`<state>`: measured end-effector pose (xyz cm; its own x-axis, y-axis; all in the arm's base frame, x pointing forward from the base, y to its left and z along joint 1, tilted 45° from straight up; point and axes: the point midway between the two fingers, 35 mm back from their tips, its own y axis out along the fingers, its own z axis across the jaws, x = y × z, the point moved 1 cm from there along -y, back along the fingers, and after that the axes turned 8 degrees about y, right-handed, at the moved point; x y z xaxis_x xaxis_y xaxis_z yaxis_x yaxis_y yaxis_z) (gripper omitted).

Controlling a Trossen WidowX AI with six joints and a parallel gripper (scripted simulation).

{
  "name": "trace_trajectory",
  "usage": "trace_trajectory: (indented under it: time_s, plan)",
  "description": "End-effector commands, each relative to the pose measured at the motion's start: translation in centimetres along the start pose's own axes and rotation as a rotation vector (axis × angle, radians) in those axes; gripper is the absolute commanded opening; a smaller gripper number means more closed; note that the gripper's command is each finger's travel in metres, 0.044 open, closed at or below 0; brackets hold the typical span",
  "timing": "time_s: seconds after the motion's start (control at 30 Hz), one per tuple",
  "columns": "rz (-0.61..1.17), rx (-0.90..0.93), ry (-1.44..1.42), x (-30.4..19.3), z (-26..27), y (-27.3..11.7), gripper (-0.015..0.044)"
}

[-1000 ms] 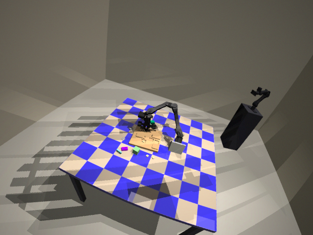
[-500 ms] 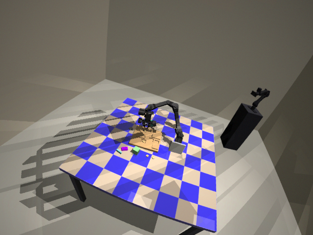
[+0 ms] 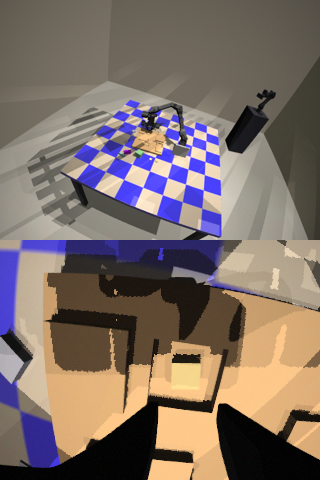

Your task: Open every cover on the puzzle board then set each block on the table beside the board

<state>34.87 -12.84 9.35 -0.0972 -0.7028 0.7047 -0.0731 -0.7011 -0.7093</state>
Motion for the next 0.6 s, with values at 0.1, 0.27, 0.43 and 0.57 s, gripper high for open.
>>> trace_trajectory:
  time_s: [0.1,0.27,0.43,0.57]
  plan:
    - [-0.002,0.0,-0.005,-0.03,-0.12,1.73,0.0144]
    - [-0.002,0.0,-0.005,0.04,-0.12,1.73,0.0144]
    - [-0.002,0.0,-0.005,-0.02,-0.13,1.73,0.0144]
    - [-0.002,0.0,-0.005,-0.02,-0.13,1.73,0.0144]
